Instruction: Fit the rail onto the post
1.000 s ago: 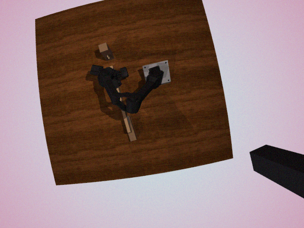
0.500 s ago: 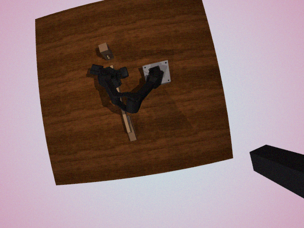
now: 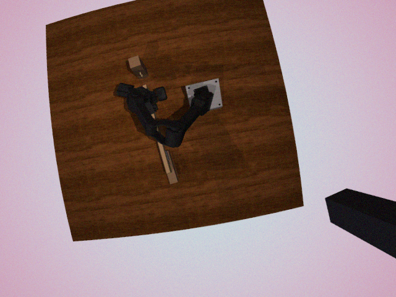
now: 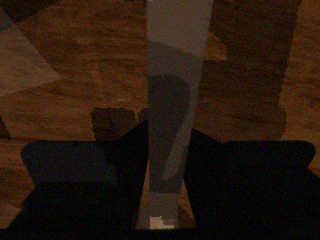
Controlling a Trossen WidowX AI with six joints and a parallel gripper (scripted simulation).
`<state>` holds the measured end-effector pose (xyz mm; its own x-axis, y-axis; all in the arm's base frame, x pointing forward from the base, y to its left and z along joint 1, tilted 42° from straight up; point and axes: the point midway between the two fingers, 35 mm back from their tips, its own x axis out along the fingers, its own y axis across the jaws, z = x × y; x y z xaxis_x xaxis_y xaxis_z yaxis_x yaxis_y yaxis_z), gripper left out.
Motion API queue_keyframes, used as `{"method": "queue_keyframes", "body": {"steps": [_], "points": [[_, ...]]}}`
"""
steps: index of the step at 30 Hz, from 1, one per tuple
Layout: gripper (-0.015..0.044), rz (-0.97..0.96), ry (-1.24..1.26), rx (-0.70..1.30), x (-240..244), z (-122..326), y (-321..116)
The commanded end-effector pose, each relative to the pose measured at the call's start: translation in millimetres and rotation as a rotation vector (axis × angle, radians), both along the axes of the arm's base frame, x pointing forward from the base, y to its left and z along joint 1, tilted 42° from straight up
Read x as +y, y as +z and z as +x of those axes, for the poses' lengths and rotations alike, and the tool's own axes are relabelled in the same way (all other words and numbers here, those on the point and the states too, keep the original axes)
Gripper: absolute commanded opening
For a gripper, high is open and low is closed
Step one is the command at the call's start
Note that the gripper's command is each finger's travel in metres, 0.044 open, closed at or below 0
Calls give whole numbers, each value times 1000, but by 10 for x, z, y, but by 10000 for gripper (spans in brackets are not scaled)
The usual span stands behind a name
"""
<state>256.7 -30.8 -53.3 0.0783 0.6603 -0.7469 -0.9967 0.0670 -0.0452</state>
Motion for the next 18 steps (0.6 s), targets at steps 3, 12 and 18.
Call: {"method": "queue_keyframes", "body": {"steps": [3,12,18], "points": [[0,5,-4,-8,-28,21,39],[0,5,-4,-8,-59,20,73],[0,5,-4,-8,-79,18,95]]}}
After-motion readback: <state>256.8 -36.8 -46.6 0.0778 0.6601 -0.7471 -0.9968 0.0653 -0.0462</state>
